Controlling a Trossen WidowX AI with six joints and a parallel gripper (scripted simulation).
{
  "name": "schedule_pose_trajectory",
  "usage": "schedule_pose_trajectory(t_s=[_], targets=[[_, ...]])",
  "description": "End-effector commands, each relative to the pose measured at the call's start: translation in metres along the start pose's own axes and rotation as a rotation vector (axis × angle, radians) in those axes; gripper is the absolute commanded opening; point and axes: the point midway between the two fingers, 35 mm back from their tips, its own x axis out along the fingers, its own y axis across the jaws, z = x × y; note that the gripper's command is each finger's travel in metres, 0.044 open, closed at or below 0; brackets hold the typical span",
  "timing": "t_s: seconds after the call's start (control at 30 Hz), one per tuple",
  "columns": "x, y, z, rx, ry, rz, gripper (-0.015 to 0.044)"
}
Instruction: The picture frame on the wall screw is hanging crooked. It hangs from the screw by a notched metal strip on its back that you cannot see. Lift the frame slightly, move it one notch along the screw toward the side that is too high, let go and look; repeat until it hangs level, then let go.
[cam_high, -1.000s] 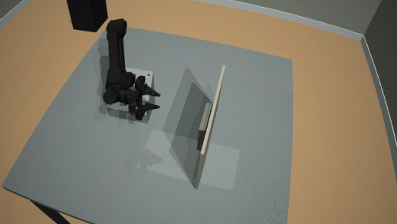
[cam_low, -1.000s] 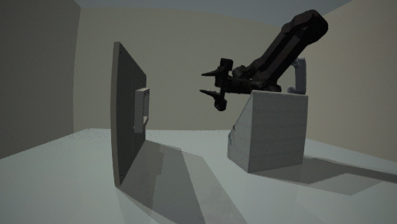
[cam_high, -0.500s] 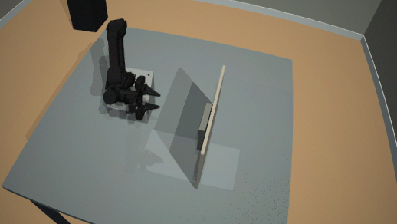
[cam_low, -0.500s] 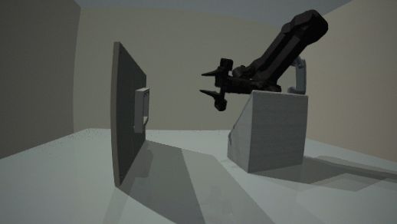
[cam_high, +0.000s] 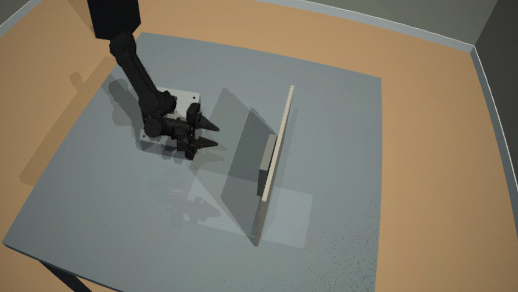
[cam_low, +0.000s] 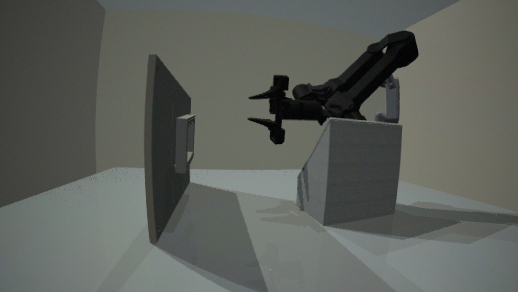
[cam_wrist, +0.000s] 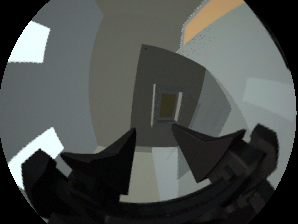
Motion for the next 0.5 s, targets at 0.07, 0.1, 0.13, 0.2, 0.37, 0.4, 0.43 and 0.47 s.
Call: schedule_pose_trajectory(t_s=[0.07,0.1,0.13,0.2,0.37,0.4,0.43,0.47], targets=[[0.024,0.013,0.002,0.071,-0.030,0.013,0.0260],[0.028,0.016,0.002,0.085,-0.036,0.017,0.0260],[0.032,0.019,0.002,0.099,-0.042,0.021,0.0260],[0.037,0.024,0.001,0.118,-0.049,0.026,0.0260],[0.038,0.024,0.001,0.121,-0.050,0.027,0.0260],[0.038,0.024,0.001,0.121,-0.050,0.027,0.0260],[0.038,0.024,0.001,0.121,-0.050,0.027,0.0260],[0.038,0.024,0.001,0.121,-0.050,0.027,0.0260]])
